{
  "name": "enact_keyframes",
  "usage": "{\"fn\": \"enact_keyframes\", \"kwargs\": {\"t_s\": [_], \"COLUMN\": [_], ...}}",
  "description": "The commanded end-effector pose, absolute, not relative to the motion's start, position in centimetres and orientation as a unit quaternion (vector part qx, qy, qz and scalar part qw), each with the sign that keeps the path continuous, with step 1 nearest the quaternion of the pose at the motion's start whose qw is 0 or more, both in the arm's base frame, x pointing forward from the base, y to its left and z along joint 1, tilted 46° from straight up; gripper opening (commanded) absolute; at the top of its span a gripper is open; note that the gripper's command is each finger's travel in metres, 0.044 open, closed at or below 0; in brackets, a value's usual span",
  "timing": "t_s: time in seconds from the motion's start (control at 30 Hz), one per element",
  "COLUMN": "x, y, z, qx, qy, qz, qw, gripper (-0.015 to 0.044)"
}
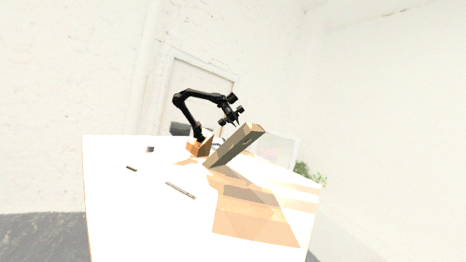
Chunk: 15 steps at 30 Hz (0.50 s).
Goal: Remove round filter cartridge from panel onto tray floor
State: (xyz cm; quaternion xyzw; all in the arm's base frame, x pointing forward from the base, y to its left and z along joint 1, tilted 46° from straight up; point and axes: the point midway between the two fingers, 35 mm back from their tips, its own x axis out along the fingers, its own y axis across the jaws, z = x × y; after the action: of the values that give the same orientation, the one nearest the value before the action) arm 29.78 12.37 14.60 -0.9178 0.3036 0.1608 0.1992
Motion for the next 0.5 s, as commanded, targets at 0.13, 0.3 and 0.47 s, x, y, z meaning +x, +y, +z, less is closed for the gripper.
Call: {"fn": "enact_keyframes", "kwargs": {"t_s": [0.13,0.3,0.47], "x": [30.1,30.7,31.3], "y": [12.1,11.8,11.4], "z": [14.3,13.9,13.5], "qx": [-0.919,-0.918,-0.918], "qy": [0.306,0.306,0.306], "qz": [0.163,0.164,0.165], "qw": [0.19,0.191,0.192], "gripper": [0.0092,0.0092,0.0092]}}
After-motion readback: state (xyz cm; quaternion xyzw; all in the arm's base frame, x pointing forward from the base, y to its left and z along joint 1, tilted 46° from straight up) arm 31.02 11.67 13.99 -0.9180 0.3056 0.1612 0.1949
